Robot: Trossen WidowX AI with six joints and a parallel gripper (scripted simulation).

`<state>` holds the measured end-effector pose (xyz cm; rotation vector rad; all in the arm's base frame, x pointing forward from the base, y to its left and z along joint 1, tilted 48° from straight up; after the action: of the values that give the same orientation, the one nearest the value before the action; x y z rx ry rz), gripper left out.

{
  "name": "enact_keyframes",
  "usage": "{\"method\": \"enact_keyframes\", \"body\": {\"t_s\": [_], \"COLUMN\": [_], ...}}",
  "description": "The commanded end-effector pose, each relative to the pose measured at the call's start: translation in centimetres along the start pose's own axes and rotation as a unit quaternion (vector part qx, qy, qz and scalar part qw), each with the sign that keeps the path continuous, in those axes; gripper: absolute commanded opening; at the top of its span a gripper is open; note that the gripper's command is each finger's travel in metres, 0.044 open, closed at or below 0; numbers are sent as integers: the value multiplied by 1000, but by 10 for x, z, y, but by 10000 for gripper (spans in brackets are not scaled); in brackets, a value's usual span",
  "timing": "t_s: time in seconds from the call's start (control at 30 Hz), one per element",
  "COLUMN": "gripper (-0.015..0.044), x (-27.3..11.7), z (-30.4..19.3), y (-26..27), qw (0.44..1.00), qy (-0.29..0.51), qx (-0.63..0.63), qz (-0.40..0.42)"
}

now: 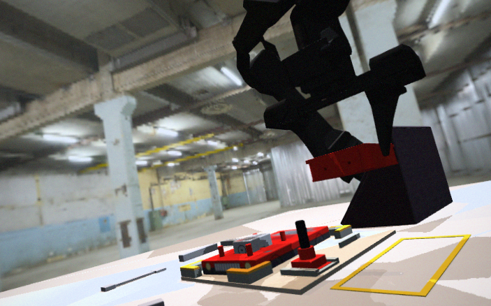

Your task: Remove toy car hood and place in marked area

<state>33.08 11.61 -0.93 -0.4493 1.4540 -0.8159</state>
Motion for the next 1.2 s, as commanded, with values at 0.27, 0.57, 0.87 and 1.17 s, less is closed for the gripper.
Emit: {"method": "enact_keyframes", "body": {"t_s": [0.27, 0.57, 0.87, 1.17], "gripper": [0, 0, 0, 0], "x": [5, 11, 17, 23], "z": [-16, -15, -15, -15], "y": [27, 27, 28, 28], "qw": [1000, 1000, 1000, 1000], "qy": [4, 4, 4, 4], "qx": [2, 2, 2, 2], "qz": [-6, -5, -5, -5]}}
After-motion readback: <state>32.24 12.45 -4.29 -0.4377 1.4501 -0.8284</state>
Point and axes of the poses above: the point midway between the two fingers, 35 mm back from their tips, its own x axis out along the fingers, its own y axis across the jaws, z = x × y, the point moved 4 cm from there along -x, back along the fingers, and after that the axes turned 14 degrees about x, right-handed, at the moved point
